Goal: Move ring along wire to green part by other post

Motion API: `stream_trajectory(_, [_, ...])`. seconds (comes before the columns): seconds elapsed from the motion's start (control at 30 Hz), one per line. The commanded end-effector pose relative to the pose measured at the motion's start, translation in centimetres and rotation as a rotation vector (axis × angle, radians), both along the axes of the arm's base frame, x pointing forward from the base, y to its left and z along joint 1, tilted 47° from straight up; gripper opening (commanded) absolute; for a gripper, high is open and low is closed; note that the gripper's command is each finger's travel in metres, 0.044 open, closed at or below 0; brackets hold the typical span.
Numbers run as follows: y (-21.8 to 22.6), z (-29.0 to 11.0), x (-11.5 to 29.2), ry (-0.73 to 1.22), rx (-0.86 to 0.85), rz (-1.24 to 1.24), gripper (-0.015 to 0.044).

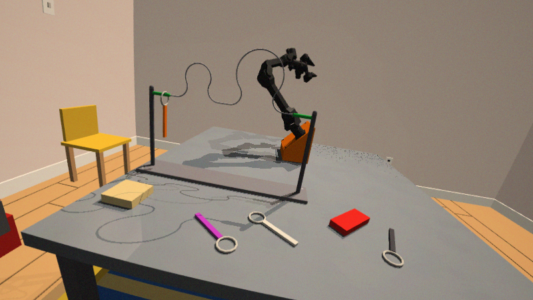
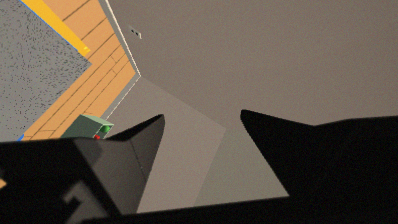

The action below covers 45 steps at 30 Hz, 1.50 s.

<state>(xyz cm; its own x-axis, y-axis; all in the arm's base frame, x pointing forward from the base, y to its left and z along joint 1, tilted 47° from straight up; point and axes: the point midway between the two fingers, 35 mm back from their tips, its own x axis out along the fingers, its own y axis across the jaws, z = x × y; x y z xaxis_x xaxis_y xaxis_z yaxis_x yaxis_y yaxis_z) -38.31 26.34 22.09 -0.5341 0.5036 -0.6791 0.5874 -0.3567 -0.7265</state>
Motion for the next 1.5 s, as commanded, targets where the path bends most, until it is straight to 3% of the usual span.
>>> stream_trajectory(0.0, [0.1,0.0,0.0,0.001,-0.001,-0.002,0.0374])
stream_trajectory(0.27, [5.6,1.1,3.6,0.089,-0.021,-0.156,0.0164])
stream_trajectory(0.6, [14.4,4.6,13.4,0.277,-0.005,-0.464,0.016])
stream_trajectory(0.9, [19.4,7.8,24.2,0.442,0.051,-0.722,0.016])
stream_trajectory(1.2, [21.3,11.2,36.0,0.597,0.144,-0.957,0.016])
stream_trajectory(1.47, [20.4,14.2,46.4,0.721,0.256,-1.141,0.016])
